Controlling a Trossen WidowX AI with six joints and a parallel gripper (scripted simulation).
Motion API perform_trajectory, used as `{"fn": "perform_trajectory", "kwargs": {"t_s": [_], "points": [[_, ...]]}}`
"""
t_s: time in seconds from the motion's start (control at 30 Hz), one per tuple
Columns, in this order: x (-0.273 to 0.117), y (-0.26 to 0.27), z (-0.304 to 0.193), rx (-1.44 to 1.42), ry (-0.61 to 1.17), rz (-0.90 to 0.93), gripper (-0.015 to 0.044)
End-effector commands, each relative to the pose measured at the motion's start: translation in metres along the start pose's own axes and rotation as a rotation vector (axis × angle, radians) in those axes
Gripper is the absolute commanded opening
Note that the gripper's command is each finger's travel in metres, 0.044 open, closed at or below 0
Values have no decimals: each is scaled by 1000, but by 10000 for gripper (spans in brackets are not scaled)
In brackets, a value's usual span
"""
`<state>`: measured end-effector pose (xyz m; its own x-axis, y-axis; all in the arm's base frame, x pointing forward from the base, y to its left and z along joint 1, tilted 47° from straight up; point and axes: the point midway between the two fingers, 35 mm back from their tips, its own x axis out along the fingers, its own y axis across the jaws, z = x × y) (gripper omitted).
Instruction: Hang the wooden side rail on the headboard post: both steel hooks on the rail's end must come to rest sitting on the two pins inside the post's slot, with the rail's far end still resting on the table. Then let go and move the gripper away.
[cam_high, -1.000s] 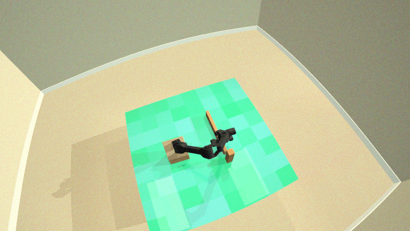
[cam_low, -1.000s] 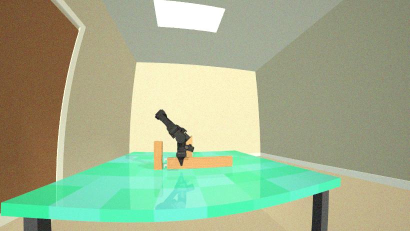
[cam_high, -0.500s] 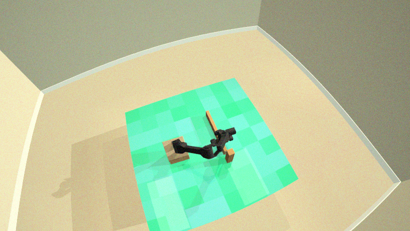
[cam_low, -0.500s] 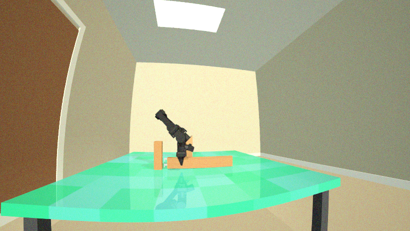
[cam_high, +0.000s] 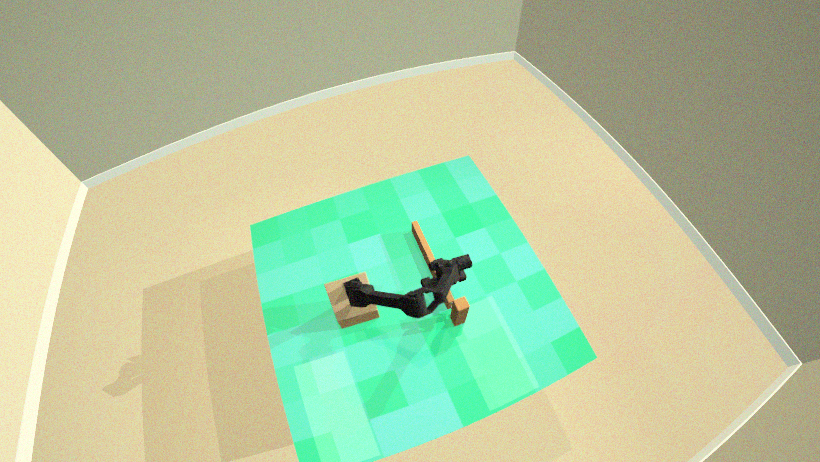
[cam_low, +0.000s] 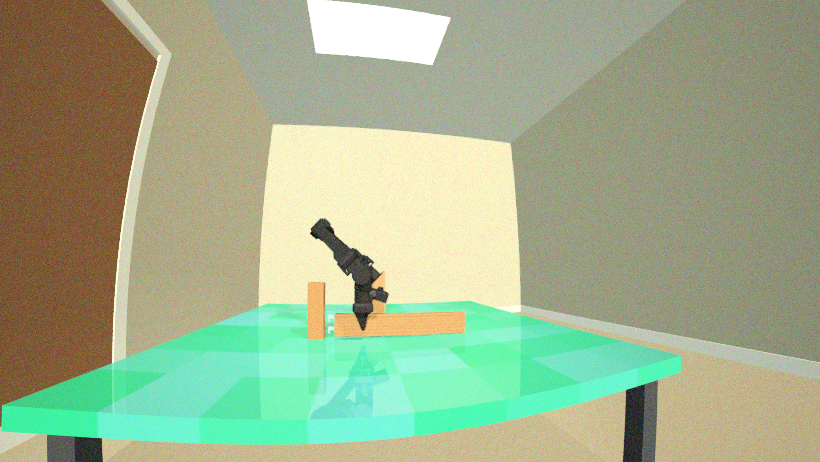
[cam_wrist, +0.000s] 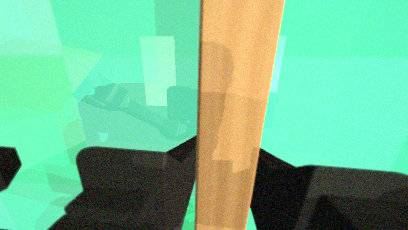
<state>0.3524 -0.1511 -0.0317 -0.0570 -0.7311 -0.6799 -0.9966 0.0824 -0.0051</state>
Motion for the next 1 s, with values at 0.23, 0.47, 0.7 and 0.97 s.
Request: {"fn": "perform_trajectory", "kwargs": {"t_s": [0.23,0.47,0.7,0.97], "points": [[-7,-4,0,7,0,-16,0],[-9,-4,0,7,0,-16,0],[-10,-4,0,7,0,-16,0],[-11,-4,0,7,0,-16,0]]}}
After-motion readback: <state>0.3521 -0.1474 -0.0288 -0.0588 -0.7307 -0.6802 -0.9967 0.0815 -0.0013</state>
